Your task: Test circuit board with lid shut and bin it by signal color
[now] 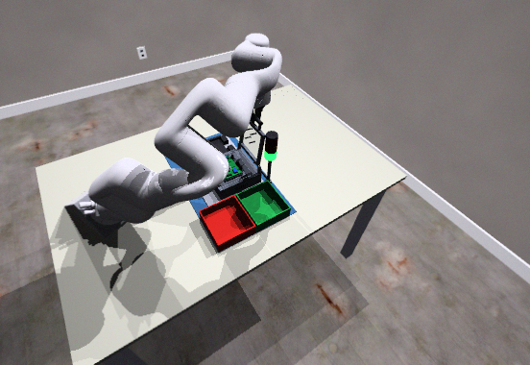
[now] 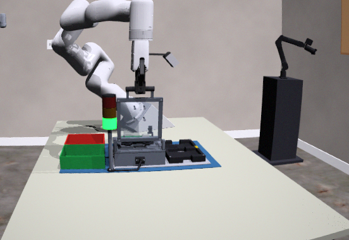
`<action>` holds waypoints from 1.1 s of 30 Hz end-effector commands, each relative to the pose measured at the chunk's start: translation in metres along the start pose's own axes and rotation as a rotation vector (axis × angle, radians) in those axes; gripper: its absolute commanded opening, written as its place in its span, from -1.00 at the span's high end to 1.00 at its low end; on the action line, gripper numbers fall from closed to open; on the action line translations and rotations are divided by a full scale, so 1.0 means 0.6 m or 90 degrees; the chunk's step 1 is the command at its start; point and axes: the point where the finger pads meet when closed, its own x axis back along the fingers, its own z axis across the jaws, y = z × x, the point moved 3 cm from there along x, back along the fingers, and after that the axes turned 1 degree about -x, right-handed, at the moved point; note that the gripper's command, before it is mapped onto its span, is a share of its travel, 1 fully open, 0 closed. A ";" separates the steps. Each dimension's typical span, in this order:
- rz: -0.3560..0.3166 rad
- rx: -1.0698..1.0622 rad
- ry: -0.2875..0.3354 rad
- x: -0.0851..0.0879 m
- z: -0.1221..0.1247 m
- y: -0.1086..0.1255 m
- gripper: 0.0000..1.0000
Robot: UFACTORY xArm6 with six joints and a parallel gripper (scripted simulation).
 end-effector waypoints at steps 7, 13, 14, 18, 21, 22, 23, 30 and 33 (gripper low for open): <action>0.002 0.000 0.001 0.001 0.013 -0.001 1.00; 0.002 0.000 0.001 0.000 0.014 -0.001 1.00; 0.002 0.000 0.001 0.000 0.015 -0.001 1.00; 0.002 0.000 0.001 0.000 0.015 -0.001 1.00; 0.002 0.000 0.001 0.000 0.015 -0.001 1.00; 0.002 0.000 0.001 0.000 0.015 -0.001 1.00; 0.002 0.000 0.001 0.000 0.015 -0.001 1.00; 0.002 0.000 0.001 0.000 0.015 -0.001 1.00; 0.002 0.000 0.001 0.000 0.015 -0.001 -0.01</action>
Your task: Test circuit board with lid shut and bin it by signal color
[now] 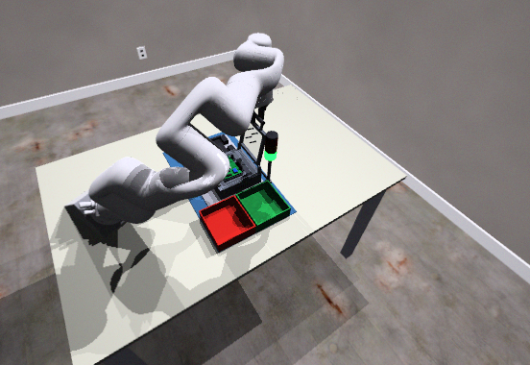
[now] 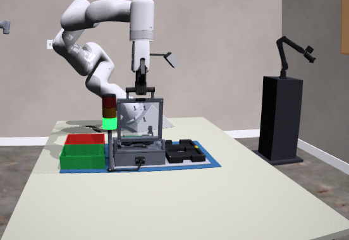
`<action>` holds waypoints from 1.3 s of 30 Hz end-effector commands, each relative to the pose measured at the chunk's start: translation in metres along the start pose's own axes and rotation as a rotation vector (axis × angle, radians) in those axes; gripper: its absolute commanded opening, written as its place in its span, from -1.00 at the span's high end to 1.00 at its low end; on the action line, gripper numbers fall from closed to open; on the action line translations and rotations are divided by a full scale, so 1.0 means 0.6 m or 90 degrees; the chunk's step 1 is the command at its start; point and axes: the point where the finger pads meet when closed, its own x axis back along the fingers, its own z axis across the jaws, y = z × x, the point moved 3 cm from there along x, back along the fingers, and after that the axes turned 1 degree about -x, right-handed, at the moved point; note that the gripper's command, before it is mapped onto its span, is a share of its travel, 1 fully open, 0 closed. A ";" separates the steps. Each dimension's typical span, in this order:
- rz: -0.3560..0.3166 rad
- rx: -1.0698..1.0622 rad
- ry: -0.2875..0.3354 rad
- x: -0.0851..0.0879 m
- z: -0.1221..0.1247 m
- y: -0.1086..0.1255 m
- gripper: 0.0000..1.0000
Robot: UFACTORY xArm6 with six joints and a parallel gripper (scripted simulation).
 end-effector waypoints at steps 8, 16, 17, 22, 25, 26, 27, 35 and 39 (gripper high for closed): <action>0.001 -0.001 0.001 0.002 0.001 0.001 -0.01; 0.001 -0.001 0.001 0.002 0.001 0.001 -0.01; 0.001 -0.001 0.001 0.002 0.001 0.001 -0.01; 0.001 -0.001 0.001 0.002 0.001 0.001 -0.01; 0.001 -0.001 0.001 0.002 0.001 0.001 -0.01; 0.001 -0.001 0.001 0.002 0.001 0.001 -0.01; 0.001 -0.001 0.001 0.002 0.001 0.001 -0.01; 0.001 -0.001 0.001 0.005 0.001 0.001 -0.01; 0.001 -0.001 0.001 0.019 0.001 0.001 -0.01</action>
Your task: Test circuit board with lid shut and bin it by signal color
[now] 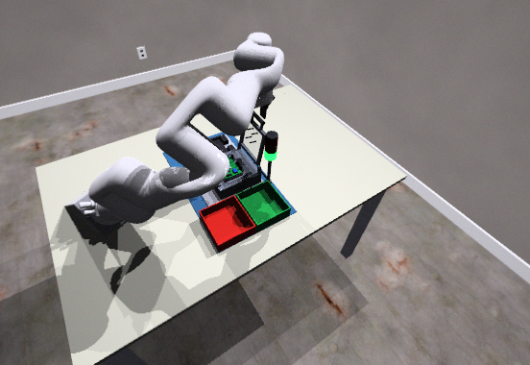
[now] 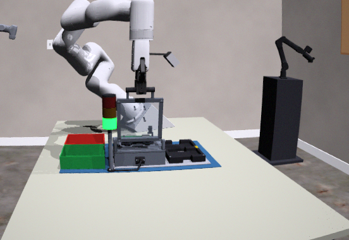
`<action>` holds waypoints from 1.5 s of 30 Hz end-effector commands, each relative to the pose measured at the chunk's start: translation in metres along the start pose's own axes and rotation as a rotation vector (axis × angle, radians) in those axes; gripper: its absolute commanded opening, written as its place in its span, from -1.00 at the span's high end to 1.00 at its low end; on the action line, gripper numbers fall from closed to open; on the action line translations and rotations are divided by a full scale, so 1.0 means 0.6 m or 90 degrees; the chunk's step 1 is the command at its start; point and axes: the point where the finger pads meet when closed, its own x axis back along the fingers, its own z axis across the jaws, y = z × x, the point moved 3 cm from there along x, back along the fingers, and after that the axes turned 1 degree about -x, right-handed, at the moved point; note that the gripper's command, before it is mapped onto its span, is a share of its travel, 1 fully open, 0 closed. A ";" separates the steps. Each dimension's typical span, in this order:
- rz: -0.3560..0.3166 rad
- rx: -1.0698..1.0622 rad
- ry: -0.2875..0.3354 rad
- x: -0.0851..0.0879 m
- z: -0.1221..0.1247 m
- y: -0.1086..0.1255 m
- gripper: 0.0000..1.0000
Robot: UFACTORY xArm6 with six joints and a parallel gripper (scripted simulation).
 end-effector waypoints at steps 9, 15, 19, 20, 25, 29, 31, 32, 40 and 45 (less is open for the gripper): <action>0.002 -0.001 0.002 0.059 0.001 0.000 -0.01; 0.002 -0.001 0.002 0.087 0.001 0.000 -0.01; 0.002 -0.001 0.002 0.093 0.001 0.000 -0.01; 0.002 -0.001 0.002 0.094 0.001 0.000 -0.01; 0.002 -0.001 0.002 0.094 0.001 0.000 -1.00; 0.002 -0.001 0.002 0.094 0.001 0.000 -1.00; 0.002 -0.001 0.002 0.094 0.001 0.000 -1.00; 0.002 -0.001 0.002 0.094 0.001 0.000 -1.00; 0.002 -0.001 0.002 0.094 -0.009 0.001 -1.00; 0.002 -0.001 0.002 0.094 -0.024 0.001 -1.00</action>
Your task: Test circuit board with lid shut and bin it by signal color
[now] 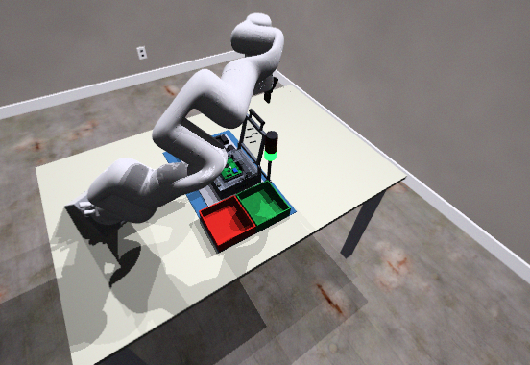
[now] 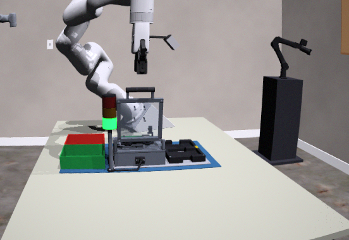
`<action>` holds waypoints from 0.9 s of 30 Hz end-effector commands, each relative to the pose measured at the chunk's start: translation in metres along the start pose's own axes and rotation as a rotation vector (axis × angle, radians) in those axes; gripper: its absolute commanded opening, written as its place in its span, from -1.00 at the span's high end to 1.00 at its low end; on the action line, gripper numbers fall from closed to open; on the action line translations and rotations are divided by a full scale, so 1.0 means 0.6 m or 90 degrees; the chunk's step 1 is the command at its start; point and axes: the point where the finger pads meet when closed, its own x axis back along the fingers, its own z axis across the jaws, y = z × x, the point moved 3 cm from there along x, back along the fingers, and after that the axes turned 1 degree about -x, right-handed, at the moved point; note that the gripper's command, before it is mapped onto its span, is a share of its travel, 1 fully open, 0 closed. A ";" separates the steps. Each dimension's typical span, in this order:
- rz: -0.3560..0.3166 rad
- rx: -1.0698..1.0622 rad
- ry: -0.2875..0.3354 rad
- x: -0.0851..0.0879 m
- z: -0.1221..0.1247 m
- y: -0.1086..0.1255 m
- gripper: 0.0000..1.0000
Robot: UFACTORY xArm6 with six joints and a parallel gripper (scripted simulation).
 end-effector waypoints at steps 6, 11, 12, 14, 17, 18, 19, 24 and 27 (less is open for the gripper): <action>0.002 0.000 0.002 0.002 -0.067 0.002 -1.00; 0.002 0.000 0.002 0.002 -0.124 0.003 -1.00; 0.002 0.000 0.002 0.002 -0.134 0.003 -1.00; 0.002 0.000 0.002 0.002 -0.134 0.003 -1.00; 0.002 0.000 0.002 0.002 -0.166 0.004 -1.00; 0.002 0.000 0.002 0.002 -0.175 0.004 -1.00; 0.002 0.000 0.002 0.002 -0.183 0.004 -1.00; 0.002 0.000 0.002 0.002 -0.209 0.005 -1.00; 0.002 0.000 0.002 0.002 -0.212 0.005 -1.00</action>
